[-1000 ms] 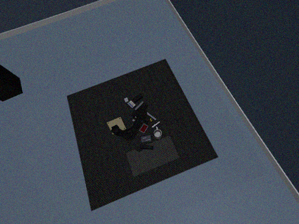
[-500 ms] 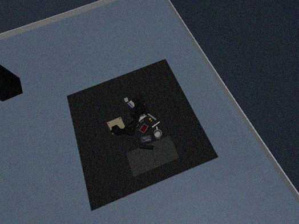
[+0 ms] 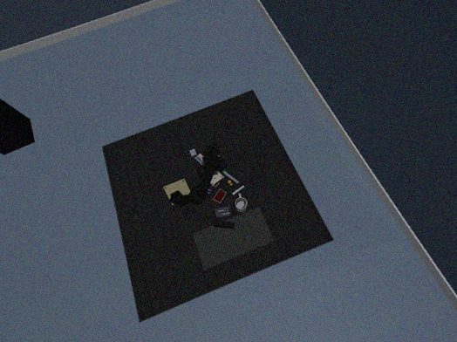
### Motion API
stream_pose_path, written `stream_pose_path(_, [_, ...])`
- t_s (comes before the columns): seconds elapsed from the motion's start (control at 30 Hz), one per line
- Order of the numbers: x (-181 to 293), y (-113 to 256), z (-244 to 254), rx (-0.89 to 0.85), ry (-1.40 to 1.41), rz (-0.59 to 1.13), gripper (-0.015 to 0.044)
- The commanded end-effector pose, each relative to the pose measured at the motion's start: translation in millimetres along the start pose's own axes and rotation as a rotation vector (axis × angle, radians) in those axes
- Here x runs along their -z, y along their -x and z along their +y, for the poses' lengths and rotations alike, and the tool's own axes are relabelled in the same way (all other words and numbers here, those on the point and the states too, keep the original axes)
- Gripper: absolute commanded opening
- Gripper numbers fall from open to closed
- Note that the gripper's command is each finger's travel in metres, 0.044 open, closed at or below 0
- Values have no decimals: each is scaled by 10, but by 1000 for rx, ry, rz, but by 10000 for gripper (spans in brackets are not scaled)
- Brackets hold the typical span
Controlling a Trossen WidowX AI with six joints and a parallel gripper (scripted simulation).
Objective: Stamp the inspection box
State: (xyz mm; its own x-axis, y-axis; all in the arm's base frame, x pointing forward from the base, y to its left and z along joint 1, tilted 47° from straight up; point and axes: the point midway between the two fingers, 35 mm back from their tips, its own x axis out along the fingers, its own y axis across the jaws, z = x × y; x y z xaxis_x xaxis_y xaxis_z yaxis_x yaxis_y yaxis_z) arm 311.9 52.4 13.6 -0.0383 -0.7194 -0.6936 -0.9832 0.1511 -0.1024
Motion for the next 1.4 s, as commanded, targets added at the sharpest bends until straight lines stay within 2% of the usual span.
stream_pose_path(0.0, [-10,-49,7,-7,10,1,0])
stream_pose_path(1.37, [-15,-323,-2,-9,10,2,0])
